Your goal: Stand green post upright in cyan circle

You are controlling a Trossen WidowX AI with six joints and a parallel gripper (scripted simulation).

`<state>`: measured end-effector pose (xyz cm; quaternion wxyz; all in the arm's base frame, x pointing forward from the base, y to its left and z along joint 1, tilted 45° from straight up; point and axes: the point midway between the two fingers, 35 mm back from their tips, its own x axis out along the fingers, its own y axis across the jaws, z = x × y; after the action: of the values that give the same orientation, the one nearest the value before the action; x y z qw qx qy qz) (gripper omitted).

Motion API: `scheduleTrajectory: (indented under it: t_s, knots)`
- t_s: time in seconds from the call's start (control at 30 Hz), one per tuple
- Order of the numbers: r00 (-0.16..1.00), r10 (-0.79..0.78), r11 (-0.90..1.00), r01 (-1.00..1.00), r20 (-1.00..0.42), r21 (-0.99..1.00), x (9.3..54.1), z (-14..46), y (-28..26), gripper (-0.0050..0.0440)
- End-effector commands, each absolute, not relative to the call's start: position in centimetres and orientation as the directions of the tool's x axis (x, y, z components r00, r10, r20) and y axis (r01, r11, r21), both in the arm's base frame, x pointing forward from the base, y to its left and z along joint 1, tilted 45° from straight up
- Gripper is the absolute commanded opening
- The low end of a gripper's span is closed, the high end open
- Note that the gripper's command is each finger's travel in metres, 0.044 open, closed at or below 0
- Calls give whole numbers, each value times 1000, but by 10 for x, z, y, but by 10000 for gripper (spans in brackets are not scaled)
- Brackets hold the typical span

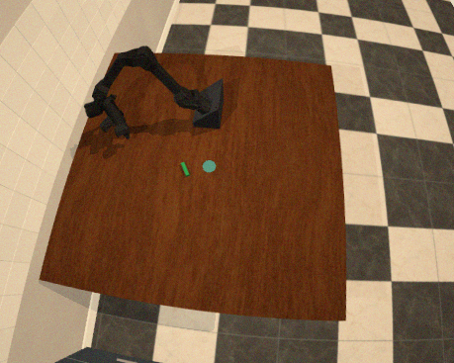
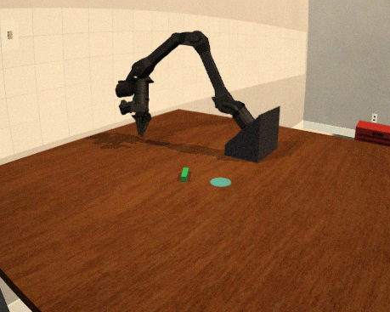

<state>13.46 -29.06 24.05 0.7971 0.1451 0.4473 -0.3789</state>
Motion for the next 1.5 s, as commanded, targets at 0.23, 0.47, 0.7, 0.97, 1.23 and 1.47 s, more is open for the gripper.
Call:
scheduleTrajectory:
  t_s: [0.23, 0.47, 0.7, 0.97, 1.23, 1.47]
  knots:
    - [224, -376, 757, 633, -899, -159, 197, 193, -253, 233]
    - [126, -331, 804, 556, -935, -210, 219, 162, -220, 233]
    - [4, -352, 889, 314, -936, -333, 250, 125, -175, 233]
    - [-70, -432, 899, 48, -899, -435, 271, 97, -134, 233]
    - [-92, -592, 782, -306, -801, -543, 285, 63, -79, 233]
    - [-47, -672, 673, -455, -739, -583, 291, 52, -51, 233]
